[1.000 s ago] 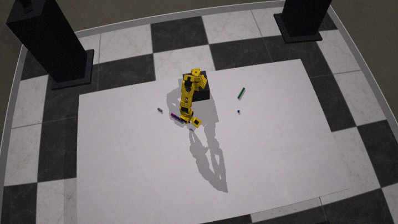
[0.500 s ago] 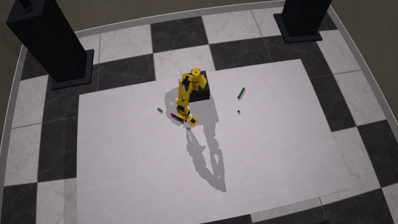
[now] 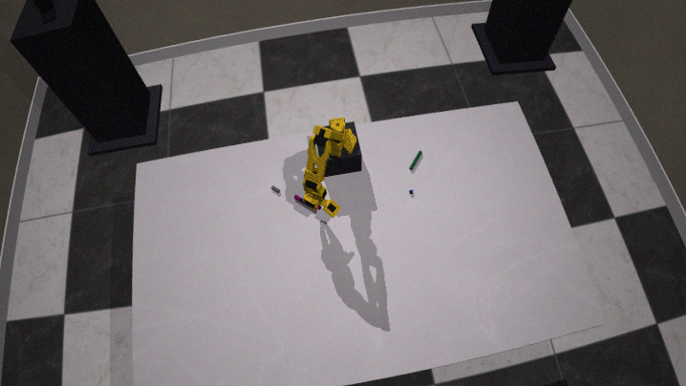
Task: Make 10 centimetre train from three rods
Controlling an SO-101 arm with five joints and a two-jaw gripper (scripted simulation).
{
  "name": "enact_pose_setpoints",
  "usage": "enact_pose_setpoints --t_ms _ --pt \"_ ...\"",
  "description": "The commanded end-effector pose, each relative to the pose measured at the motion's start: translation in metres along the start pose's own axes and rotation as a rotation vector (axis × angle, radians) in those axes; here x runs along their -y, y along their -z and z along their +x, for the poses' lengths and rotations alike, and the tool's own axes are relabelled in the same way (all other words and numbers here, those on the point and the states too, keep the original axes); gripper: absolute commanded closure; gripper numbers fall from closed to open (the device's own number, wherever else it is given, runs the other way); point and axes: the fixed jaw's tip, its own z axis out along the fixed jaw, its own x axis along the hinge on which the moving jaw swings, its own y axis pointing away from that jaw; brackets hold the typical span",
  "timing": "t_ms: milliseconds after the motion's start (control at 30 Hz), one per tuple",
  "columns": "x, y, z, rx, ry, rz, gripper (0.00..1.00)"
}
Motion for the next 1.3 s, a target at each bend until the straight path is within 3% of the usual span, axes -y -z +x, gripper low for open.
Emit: enact_pose_setpoints --t_ms 0,267,833,1267 --pt "0.001 0.002 0.002 0.004 -0.004 0.013 1.00" --pt "0.001 0.000 0.002 0.004 -0.004 0.013 1.00" --pt "0.002 -0.015 0.002 0.004 -0.004 0.013 1.00" --pt "0.001 -0.022 0.001 0.002 -0.004 0.004 1.00"
